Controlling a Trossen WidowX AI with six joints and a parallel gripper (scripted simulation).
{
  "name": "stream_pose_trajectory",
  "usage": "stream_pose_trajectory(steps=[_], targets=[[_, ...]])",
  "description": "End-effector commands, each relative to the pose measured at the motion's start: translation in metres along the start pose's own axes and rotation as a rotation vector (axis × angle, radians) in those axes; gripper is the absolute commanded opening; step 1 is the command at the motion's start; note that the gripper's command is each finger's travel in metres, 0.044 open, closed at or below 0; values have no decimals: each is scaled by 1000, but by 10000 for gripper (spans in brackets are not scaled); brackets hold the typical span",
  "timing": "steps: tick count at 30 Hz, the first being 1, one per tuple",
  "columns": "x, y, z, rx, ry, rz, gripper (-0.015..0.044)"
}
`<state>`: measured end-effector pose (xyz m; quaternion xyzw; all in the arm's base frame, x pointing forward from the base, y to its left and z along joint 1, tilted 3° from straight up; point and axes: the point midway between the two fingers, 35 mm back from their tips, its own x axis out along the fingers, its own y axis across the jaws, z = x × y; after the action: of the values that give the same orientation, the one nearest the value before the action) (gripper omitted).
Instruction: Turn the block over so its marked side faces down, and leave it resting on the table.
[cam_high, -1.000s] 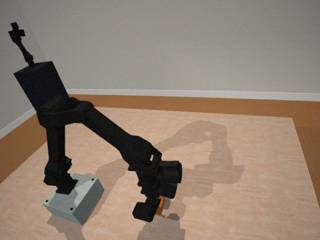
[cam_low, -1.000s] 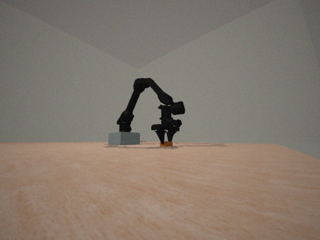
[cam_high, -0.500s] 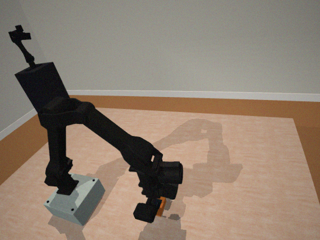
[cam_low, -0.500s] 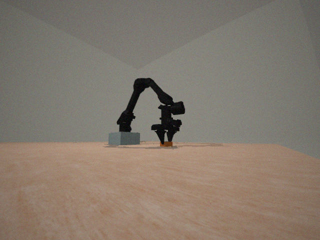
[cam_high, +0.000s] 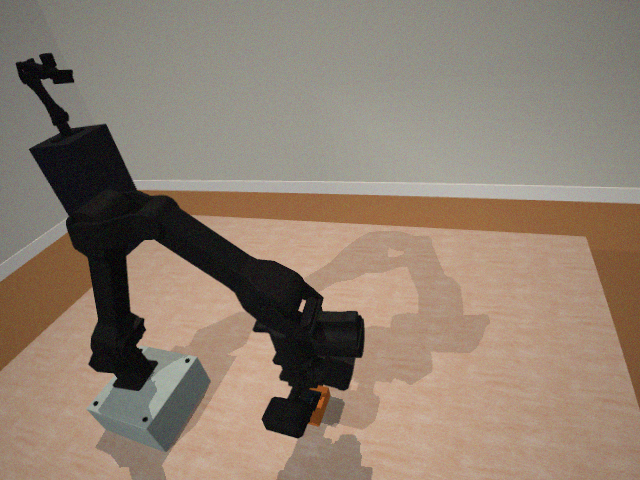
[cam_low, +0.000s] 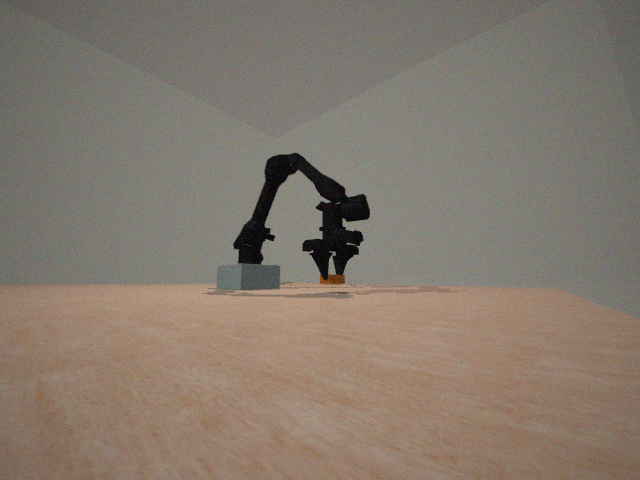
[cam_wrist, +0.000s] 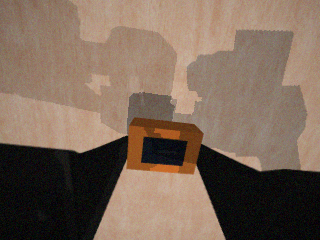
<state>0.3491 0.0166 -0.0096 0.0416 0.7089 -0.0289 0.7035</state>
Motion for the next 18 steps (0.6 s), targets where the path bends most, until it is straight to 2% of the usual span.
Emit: stream_pose_trajectory(steps=[1,18], targets=[[-1,0,0,-4,-37,-1,0],[9,1,2,-9,-314,-5,0]])
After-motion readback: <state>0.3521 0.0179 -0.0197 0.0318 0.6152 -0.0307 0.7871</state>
